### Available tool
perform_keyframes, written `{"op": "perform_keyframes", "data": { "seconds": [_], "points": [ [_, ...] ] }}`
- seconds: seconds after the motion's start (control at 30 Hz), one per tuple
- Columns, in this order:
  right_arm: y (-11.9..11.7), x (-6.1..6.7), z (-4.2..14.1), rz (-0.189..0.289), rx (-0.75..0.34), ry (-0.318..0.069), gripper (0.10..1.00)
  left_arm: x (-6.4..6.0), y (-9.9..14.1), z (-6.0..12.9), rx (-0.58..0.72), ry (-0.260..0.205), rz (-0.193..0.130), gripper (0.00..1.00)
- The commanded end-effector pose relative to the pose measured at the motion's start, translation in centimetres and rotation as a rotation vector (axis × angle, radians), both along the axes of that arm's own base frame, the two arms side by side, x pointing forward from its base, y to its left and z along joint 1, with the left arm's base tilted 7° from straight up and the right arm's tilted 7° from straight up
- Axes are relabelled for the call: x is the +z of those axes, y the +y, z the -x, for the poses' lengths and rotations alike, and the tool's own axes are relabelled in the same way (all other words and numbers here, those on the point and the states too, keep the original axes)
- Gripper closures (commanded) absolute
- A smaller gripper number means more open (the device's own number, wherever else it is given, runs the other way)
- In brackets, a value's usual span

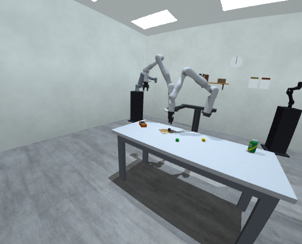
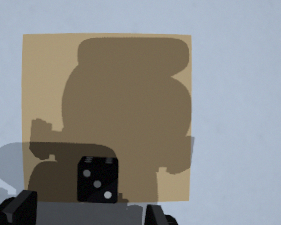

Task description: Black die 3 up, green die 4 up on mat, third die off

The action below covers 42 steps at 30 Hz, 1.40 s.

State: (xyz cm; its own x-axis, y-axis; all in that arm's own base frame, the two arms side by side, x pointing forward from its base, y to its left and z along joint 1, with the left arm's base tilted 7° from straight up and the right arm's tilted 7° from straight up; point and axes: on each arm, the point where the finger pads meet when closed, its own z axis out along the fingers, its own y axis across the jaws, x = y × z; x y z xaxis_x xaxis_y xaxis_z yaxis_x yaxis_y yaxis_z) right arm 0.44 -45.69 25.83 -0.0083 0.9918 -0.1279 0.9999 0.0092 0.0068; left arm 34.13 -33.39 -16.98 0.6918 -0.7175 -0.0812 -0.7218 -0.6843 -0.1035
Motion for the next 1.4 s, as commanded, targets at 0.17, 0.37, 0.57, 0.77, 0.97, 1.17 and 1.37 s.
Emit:
{"op": "perform_keyframes", "data": {
  "seconds": [0.17, 0.37, 0.57, 0.77, 0.97, 1.17, 1.37],
  "points": [
    [0.0, 0.1, 0.0, 0.002, 0.000, 0.000, 0.099, 0.1, -0.1, -0.1, 0.000, -0.001, 0.002, 0.001],
    [0.0, 0.1, 0.0, 0.002, 0.000, 0.000, 0.099, 0.1, -0.1, -0.1, 0.000, -0.001, 0.002, 0.001],
    [0.0, 0.1, 0.0, 0.002, 0.000, 0.000, 0.099, 0.1, -0.1, -0.1, -0.003, -0.001, 0.001, 0.001],
    [0.0, 0.1, 0.0, 0.002, 0.000, 0.000, 0.099, 0.1, 0.0, -0.2, -0.014, 0.002, 0.001, 0.001],
    [0.0, 0.1, 0.0, 0.002, 0.000, 0.000, 0.099, 0.0, 0.3, -0.6, -0.057, 0.013, 0.000, 0.001],
    [0.0, 0.1, 0.0, 0.002, 0.000, 0.000, 0.099, 0.0, 0.7, -1.3, -0.139, 0.032, -0.001, 0.001],
    [0.0, 0.1, 0.0, 0.002, 0.000, 0.000, 0.099, 0.0, 1.2, -2.0, -0.217, 0.050, -0.001, 0.001]
  ]
}}
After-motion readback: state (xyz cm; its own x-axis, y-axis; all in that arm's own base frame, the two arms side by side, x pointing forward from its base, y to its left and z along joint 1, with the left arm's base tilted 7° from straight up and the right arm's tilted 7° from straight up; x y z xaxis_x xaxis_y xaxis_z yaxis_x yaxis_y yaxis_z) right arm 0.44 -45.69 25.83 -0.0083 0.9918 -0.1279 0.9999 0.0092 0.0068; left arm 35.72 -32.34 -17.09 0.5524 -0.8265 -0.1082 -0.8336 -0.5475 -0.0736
